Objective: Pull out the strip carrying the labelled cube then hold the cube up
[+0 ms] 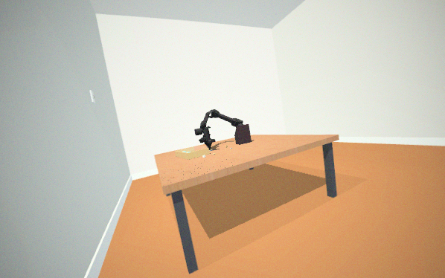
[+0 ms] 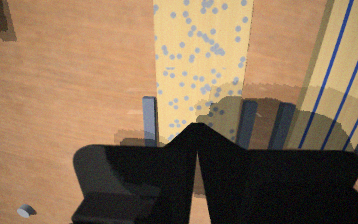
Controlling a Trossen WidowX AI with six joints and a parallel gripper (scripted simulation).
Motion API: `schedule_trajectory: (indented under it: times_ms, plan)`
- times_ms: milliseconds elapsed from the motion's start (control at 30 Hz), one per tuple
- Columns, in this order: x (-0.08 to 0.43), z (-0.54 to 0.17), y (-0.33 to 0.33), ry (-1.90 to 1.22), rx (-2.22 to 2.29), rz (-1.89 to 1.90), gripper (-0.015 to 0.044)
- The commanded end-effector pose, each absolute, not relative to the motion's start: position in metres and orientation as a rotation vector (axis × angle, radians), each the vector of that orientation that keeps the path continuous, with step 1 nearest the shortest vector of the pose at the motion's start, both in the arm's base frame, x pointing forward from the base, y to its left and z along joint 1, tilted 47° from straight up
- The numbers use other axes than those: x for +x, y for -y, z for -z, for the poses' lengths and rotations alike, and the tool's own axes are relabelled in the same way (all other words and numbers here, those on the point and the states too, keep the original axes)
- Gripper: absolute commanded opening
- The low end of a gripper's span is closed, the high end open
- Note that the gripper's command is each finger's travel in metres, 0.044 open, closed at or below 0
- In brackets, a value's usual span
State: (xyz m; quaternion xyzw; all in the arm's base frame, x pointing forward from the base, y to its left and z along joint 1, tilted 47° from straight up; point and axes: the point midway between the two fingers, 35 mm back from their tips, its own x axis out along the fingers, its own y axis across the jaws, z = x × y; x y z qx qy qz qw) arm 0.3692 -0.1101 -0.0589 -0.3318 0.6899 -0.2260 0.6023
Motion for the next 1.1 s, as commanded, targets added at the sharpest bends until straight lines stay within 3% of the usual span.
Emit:
schedule_trajectory:
  times_ms: [0,1067]
  plan:
    - [0.369,0.059,0.111,-1.597,-0.773,0.525,0.0]
    - [0.356,0.059,0.113,-1.597,-0.773,0.525,0.0]
